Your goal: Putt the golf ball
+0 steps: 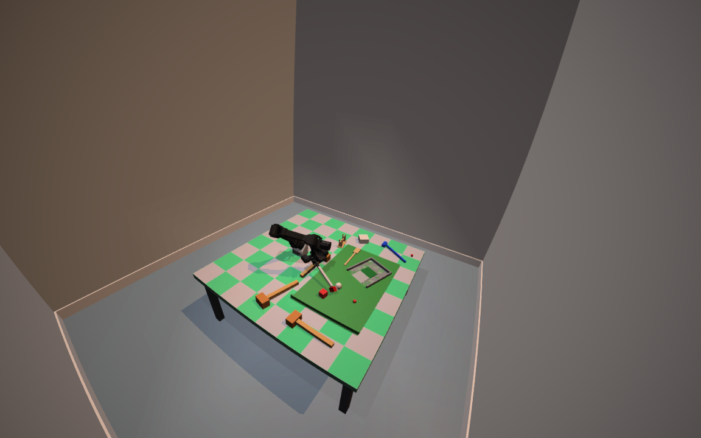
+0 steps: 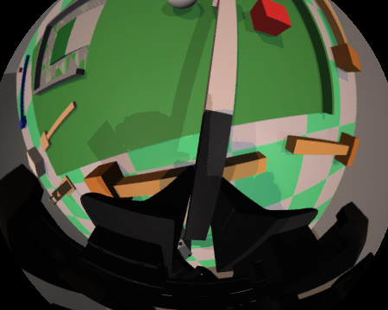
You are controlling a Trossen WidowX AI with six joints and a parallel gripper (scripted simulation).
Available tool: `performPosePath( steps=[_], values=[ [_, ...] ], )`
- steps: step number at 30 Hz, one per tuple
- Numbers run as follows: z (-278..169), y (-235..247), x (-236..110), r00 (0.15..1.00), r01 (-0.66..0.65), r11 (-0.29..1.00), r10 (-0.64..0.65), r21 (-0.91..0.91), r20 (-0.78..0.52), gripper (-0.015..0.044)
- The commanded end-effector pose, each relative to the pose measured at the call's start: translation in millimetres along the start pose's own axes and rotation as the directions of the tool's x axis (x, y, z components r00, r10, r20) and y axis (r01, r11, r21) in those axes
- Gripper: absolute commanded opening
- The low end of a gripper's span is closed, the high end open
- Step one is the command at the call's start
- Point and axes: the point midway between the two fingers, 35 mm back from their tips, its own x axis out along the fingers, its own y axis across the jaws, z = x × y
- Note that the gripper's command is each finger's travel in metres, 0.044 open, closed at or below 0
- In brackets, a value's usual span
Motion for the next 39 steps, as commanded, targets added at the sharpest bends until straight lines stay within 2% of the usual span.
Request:
performPosePath(
  steps=[1, 13, 20, 30, 39],
  values=[
    [0, 0, -1, 1.0, -0.001, 1.0, 0.001, 0.003, 0.001, 0.0],
    [1, -20, 2, 1.0, 0.003, 1.0, -0.003, 0.001, 0.011, 0.0],
    [1, -16, 3, 1.0, 0.0, 1.0, 0.0, 0.003, 0.002, 0.0],
    [2, 99, 1, 1.0, -0.004, 1.0, 0.004, 0.003, 0.01, 0.0],
    [1, 108, -11, 1.0, -0.004, 1.0, 0.004, 0.003, 0.011, 0.0]
  ],
)
